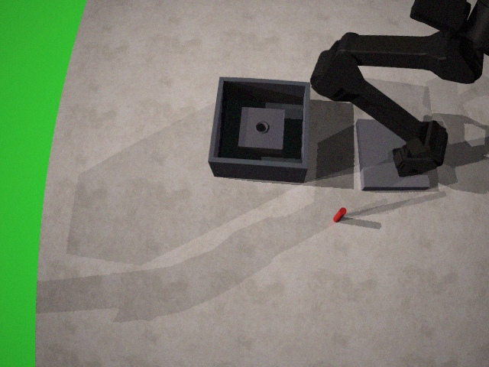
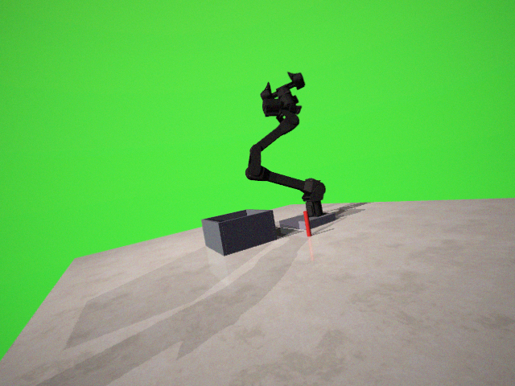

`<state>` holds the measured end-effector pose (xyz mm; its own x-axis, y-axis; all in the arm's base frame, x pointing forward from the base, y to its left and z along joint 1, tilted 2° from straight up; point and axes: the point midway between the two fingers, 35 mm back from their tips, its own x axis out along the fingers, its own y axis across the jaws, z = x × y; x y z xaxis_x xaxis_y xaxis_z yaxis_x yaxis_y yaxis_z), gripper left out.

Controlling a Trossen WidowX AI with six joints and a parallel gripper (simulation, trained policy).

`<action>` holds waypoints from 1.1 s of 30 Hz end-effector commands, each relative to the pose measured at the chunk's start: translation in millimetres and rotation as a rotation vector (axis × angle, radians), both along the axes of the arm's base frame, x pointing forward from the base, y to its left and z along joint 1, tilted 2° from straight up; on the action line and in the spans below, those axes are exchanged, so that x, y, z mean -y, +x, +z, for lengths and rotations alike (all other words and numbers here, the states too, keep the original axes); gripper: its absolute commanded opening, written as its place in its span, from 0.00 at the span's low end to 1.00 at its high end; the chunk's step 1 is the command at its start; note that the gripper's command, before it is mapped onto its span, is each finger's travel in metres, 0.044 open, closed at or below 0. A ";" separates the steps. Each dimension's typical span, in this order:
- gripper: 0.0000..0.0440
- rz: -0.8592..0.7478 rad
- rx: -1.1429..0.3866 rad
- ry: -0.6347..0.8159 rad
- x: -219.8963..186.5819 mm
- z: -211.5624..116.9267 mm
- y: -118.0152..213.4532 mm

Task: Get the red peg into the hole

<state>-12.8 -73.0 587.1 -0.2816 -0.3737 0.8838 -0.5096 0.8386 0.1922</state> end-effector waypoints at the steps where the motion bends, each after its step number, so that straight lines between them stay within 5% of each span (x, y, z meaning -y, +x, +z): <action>1: 1.00 0.008 0.084 -0.104 -18.8 0.2 -22.7; 18: 1.00 0.027 0.287 -0.657 -122.0 -22.2 -83.5; 33: 1.00 0.077 0.220 -1.178 -219.6 -69.2 -85.1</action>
<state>-100.0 127.6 529.2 -0.5040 0.5390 0.6748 -0.4818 0.4730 -0.7377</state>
